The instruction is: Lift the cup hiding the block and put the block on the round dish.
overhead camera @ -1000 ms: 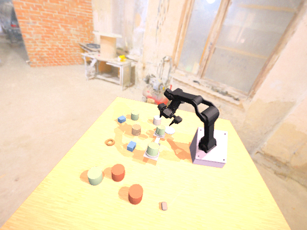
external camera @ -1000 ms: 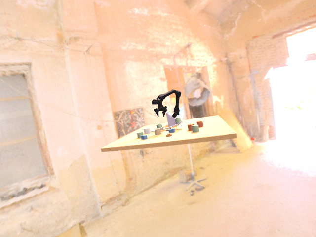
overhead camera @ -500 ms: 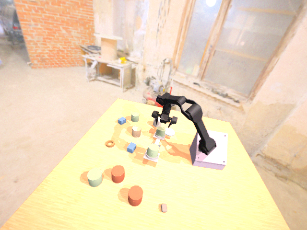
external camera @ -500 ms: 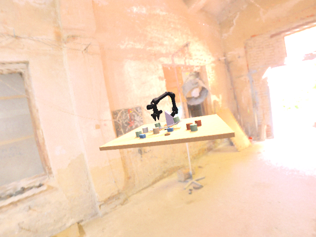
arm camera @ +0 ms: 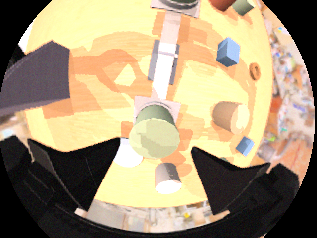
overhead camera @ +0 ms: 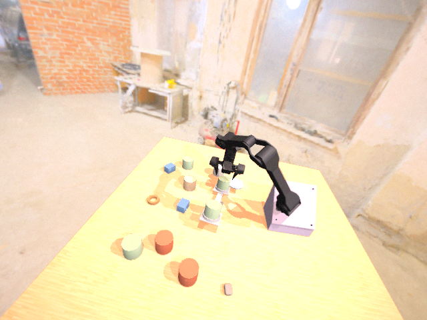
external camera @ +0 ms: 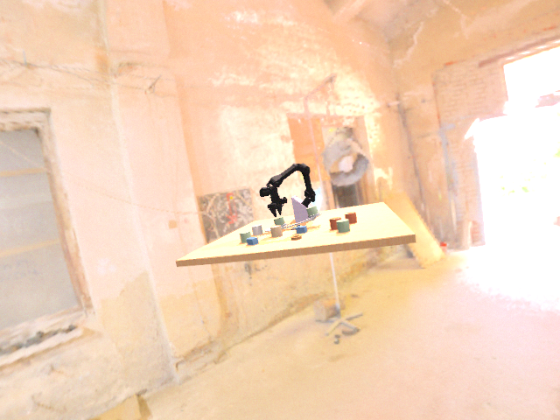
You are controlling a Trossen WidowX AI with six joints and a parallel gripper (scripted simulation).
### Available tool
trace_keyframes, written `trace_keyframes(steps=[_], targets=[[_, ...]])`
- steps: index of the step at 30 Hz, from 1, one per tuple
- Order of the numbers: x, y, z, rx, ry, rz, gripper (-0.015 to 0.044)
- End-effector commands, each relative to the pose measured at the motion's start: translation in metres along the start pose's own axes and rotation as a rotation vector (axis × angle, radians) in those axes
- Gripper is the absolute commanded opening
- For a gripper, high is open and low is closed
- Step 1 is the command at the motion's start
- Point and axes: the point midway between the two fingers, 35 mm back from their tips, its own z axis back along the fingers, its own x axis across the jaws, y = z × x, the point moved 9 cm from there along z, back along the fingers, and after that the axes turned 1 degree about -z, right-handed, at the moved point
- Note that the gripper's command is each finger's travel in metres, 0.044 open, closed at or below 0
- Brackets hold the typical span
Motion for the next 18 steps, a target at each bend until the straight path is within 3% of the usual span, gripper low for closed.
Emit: trace_keyframes(steps=[1, 18], targets=[[0.001, 0.0, -0.008, -0.007, -0.006, -0.007, 0.044], [0.001, -0.001, -0.036, -0.008, -0.006, -0.006, 0.044]])
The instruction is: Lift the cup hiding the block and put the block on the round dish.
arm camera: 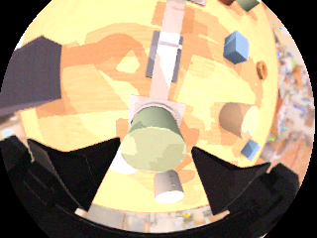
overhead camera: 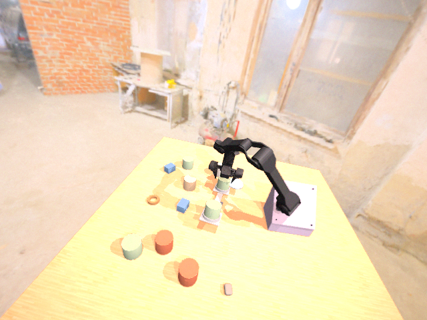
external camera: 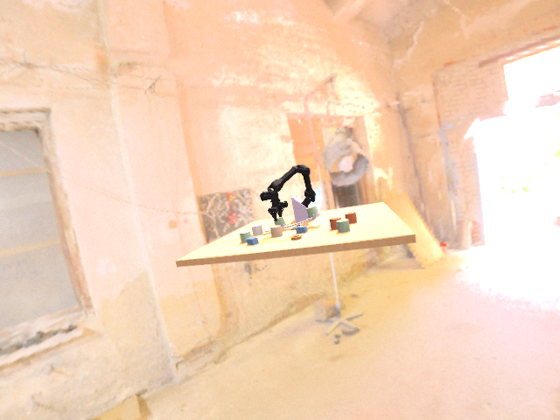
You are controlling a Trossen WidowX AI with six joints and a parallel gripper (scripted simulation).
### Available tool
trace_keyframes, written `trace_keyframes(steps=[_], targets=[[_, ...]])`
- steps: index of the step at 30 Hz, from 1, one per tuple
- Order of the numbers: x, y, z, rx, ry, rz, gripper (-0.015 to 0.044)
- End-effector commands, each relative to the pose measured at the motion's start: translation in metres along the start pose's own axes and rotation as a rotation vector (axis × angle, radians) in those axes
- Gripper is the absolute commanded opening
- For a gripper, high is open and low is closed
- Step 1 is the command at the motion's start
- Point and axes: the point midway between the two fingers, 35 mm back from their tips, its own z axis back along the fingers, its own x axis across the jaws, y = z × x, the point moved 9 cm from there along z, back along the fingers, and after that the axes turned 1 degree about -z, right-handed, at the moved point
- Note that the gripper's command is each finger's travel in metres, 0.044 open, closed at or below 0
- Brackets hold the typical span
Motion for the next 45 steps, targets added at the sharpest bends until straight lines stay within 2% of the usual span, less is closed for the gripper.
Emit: trace_keyframes(steps=[1, 17, 36, 45], targets=[[0.002, 0.0, -0.008, -0.008, -0.007, -0.008, 0.044], [0.004, -0.001, -0.031, -0.01, -0.008, -0.008, 0.044], [0.004, -0.001, -0.031, -0.01, -0.008, -0.008, 0.0313], [0.003, -0.001, -0.025, -0.009, -0.008, -0.008, 0.0077]])
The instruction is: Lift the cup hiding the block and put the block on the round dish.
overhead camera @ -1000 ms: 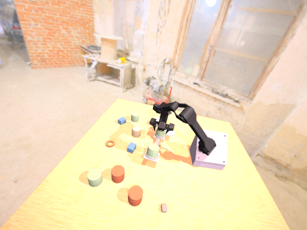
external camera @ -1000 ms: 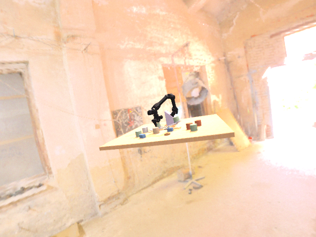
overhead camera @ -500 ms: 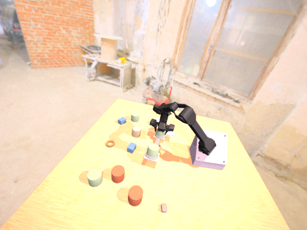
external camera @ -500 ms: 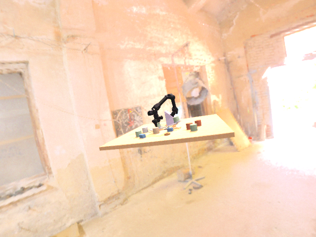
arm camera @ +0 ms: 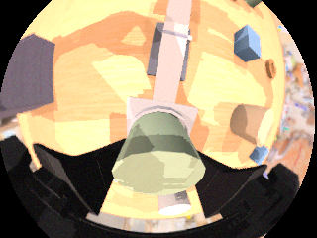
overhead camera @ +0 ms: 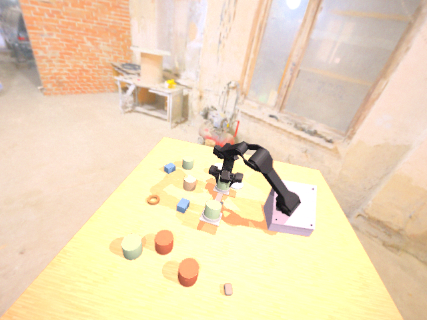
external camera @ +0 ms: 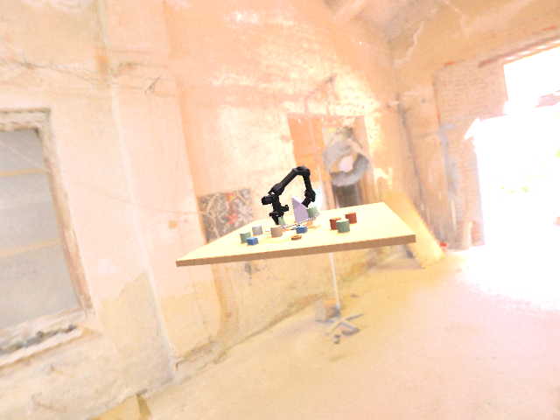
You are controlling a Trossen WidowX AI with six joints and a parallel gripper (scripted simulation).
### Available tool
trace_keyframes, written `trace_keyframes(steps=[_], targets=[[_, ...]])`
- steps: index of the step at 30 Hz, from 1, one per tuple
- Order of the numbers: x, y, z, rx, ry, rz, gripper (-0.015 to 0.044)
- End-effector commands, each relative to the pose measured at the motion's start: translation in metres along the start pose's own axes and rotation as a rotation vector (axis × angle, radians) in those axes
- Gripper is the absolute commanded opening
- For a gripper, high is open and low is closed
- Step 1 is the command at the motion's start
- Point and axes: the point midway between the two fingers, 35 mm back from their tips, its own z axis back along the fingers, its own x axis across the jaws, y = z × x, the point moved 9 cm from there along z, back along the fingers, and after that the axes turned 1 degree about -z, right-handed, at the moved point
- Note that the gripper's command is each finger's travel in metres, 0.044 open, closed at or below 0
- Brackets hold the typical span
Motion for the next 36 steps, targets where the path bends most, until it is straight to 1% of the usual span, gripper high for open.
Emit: trace_keyframes(steps=[1, 3, 36], targets=[[-0.002, 0.0, 0.005, 0.003, 0.004, 0.004, 0.0051], [-0.002, 0.001, 0.008, 0.003, 0.005, 0.004, 0.0], [-0.007, 0.002, 0.048, 0.008, 0.006, 0.003, 0.0]])
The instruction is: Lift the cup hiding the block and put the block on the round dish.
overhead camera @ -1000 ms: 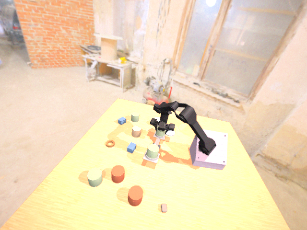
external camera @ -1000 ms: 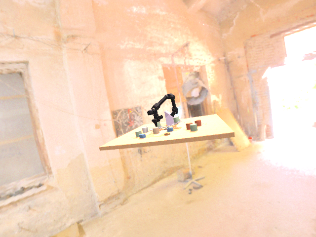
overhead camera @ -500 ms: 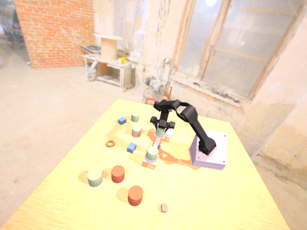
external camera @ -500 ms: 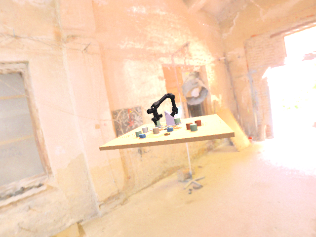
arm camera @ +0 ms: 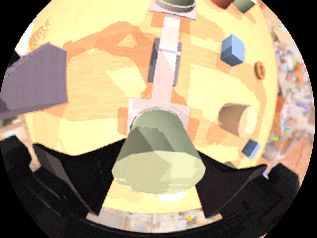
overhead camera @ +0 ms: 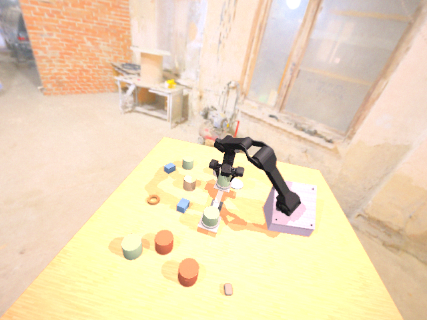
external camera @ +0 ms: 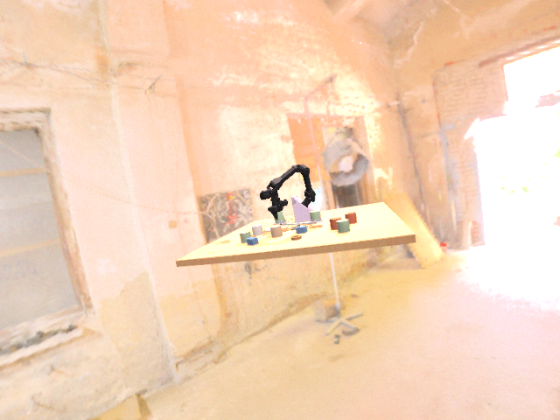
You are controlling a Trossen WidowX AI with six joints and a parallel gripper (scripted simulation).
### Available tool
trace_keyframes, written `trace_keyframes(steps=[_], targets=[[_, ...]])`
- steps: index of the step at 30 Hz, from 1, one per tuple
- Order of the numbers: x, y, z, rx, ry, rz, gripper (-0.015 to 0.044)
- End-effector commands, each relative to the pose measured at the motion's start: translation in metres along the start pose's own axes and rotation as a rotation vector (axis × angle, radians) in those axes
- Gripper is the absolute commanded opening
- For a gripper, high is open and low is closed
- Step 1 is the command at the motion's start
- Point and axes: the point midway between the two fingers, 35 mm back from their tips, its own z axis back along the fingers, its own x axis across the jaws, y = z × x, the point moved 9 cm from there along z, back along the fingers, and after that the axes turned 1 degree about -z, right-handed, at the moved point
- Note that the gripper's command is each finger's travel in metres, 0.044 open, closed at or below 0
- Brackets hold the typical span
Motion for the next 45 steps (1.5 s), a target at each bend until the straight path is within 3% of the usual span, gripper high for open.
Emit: trace_keyframes(steps=[1, 45], targets=[[-0.003, 0.003, 0.009, 0.018, 0.015, 0.009, 0.0], [0.0, 0.001, 0.066, 0.019, 0.014, 0.009, 0.0]])
